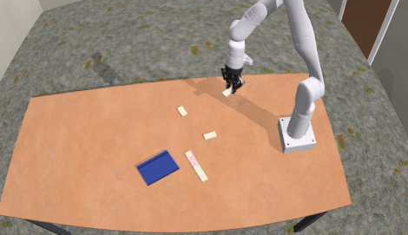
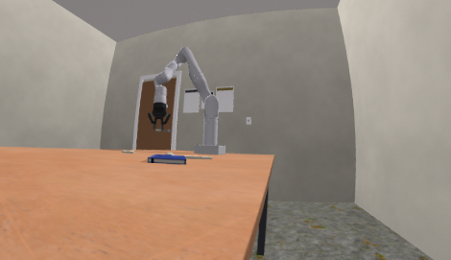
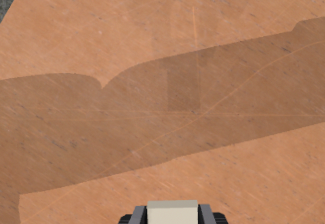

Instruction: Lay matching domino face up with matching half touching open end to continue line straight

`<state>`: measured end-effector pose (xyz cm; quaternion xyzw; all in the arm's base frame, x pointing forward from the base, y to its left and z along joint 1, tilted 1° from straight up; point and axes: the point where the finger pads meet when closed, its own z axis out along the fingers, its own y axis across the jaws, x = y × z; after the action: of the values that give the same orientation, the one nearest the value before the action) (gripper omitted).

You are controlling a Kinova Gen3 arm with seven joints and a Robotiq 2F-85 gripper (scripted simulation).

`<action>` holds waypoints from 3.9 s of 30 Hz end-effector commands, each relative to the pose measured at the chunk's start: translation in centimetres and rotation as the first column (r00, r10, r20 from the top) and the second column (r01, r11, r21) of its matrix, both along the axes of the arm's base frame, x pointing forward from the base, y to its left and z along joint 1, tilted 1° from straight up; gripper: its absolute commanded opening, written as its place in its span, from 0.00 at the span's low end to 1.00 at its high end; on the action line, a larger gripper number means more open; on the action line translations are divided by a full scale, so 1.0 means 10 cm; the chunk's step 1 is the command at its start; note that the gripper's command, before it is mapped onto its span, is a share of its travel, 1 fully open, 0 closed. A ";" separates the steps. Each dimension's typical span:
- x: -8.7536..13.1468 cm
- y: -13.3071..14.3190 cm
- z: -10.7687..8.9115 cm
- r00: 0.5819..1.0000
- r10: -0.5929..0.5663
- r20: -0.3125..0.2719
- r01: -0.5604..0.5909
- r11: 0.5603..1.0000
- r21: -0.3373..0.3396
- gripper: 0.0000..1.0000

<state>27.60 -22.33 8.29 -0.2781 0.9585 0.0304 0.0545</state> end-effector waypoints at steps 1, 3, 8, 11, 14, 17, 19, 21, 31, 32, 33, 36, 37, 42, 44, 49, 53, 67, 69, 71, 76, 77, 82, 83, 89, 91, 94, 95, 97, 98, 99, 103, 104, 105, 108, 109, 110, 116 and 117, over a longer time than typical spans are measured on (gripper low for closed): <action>0.00 -0.01 0.01 0.999 -0.029 -0.019 0.029 0.999 0.018 0.31; 0.00 0.00 0.01 0.998 -0.053 -0.035 0.054 0.998 0.035 0.31; 0.00 0.00 0.01 0.993 -0.098 -0.069 0.102 0.993 0.065 0.31; 0.00 0.01 0.01 0.982 -0.151 -0.114 0.163 0.981 0.102 0.31; 0.00 0.01 0.01 0.961 -0.216 -0.171 0.241 0.960 0.142 0.31; 0.00 0.01 0.01 0.927 -0.287 -0.242 0.334 0.925 0.182 0.31; 0.01 0.01 0.01 0.895 -0.335 -0.296 0.402 0.892 0.207 0.31; 0.01 0.00 0.01 0.851 -0.384 -0.358 0.479 0.847 0.230 0.31; 0.02 -0.01 0.02 0.587 -0.516 -0.624 0.777 0.575 0.255 0.31; 0.02 -0.01 0.02 0.551 -0.521 -0.651 0.805 0.538 0.251 0.31; 0.02 -0.01 0.02 0.514 -0.525 -0.678 0.831 0.500 0.244 0.31; 0.03 -0.02 0.02 0.396 -0.522 -0.756 0.902 0.376 0.213 0.31; 0.03 -0.02 0.02 0.353 -0.516 -0.780 0.922 0.332 0.198 0.31; 0.03 -0.02 0.02 0.152 -0.452 -0.879 0.986 0.126 0.106 0.31; 0.04 -0.02 0.02 0.070 -0.410 -0.909 0.997 0.040 0.058 0.31; 0.04 -0.03 0.02 -0.143 -0.255 -0.956 0.979 -0.177 -0.100 0.31; 0.05 -0.03 0.02 -0.289 -0.096 -0.953 0.914 -0.325 -0.244 0.31; 0.05 -0.04 0.02 -0.465 0.235 -0.854 0.695 -0.501 -0.516 0.31; 0.05 -0.04 0.02 -0.469 0.250 -0.847 0.682 -0.506 -0.528 0.31; 0.05 -0.04 0.02 -0.472 0.259 -0.843 0.675 -0.509 -0.535 0.31; 0.05 -0.04 0.02 -0.474 0.264 -0.840 0.670 -0.510 -0.539 0.31; 0.05 -0.04 0.02 -0.474 0.265 -0.840 0.670 -0.510 -0.539 0.31; 0.05 -0.04 0.02 -0.474 0.265 -0.840 0.670 -0.510 -0.539 0.31; 0.05 -0.04 0.02 -0.474 0.265 -0.840 0.670 -0.510 -0.539 0.31; 0.05 -0.04 0.02 -0.474 0.265 -0.840 0.670 -0.510 -0.539 0.31; 0.05 -0.04 0.02 -0.474 0.265 -0.840 0.670 -0.510 -0.539 0.31; 0.05 -0.04 0.02 -0.474 0.265 -0.840 0.670 -0.510 -0.539 0.31; 0.05 -0.04 0.02 -0.474 0.265 -0.840 0.670 -0.510 -0.539 0.31; 0.05 -0.04 0.01 -0.474 0.265 -0.840 0.670 -0.510 -0.539 0.31; 0.05 -0.04 0.01 -0.474 0.265 -0.840 0.670 -0.510 -0.539 0.31; 0.05 -0.04 0.00 -0.474 0.264 -0.840 0.670 -0.511 -0.539 0.31; 0.05 -0.04 -0.03 -0.473 0.263 -0.841 0.671 -0.511 -0.538 0.31; 0.05 -0.04 -0.04 -0.473 0.263 -0.841 0.671 -0.511 -0.538 0.31; 0.05 -0.04 -0.05 -0.473 0.263 -0.841 0.671 -0.511 -0.538 0.31; 0.05 -0.04 -0.07 -0.473 0.263 -0.841 0.671 -0.511 -0.538 0.31; 0.05 -0.04 -0.09 -0.473 0.263 -0.841 0.671 -0.511 -0.538 0.31; 0.05 -0.04 -0.10 -0.473 0.263 -0.841 0.671 -0.511 -0.538 0.31; 0.05 -0.04 -0.24 -0.473 0.263 -0.841 0.671 -0.511 -0.538 0.31; 0.05 -0.04 -0.27 -0.473 0.263 -0.841 0.671 -0.511 -0.538 0.31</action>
<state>28.07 -22.70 6.14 0.6879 0.3456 0.5697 -0.2878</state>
